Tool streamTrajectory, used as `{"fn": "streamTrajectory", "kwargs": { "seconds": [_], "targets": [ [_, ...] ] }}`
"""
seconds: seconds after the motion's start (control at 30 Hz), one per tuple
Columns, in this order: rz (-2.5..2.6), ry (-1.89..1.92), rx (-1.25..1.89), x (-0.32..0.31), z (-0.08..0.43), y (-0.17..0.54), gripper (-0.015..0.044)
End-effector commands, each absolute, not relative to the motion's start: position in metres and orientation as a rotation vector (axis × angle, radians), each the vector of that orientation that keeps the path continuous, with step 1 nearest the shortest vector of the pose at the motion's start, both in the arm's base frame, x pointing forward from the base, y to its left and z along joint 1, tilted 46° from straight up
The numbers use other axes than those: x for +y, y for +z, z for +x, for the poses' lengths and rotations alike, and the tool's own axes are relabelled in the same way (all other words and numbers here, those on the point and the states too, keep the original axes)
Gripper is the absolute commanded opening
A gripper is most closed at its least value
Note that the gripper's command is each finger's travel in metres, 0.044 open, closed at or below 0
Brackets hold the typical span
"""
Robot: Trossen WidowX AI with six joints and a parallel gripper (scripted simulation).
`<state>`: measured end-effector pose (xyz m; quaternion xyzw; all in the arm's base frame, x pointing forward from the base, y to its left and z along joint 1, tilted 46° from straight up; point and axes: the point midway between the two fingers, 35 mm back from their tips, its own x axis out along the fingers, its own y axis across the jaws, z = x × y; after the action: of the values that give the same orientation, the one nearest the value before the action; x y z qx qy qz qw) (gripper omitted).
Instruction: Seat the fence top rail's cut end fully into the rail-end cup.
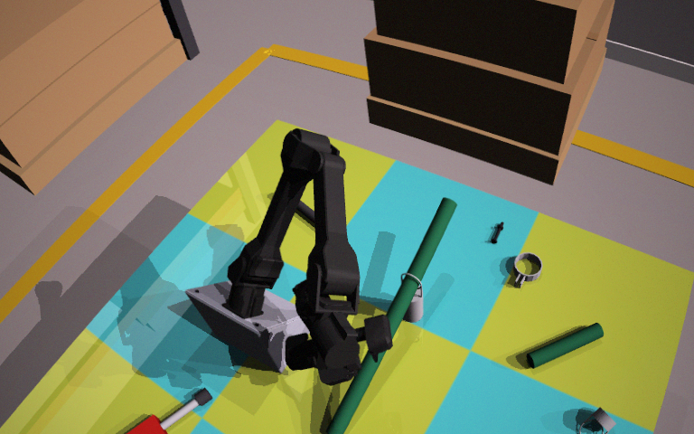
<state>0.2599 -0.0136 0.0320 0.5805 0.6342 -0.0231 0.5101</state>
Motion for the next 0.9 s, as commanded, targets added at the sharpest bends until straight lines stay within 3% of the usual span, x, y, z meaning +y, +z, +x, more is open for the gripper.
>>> {"fn": "streamTrajectory", "kwargs": {
  "seconds": [0.0,0.87],
  "targets": [
    [1.700,-0.627,1.785,0.019,0.266,0.028,0.0440],
    [1.723,-0.691,1.803,0.053,0.264,-0.002,0.0440]
  ]
}}
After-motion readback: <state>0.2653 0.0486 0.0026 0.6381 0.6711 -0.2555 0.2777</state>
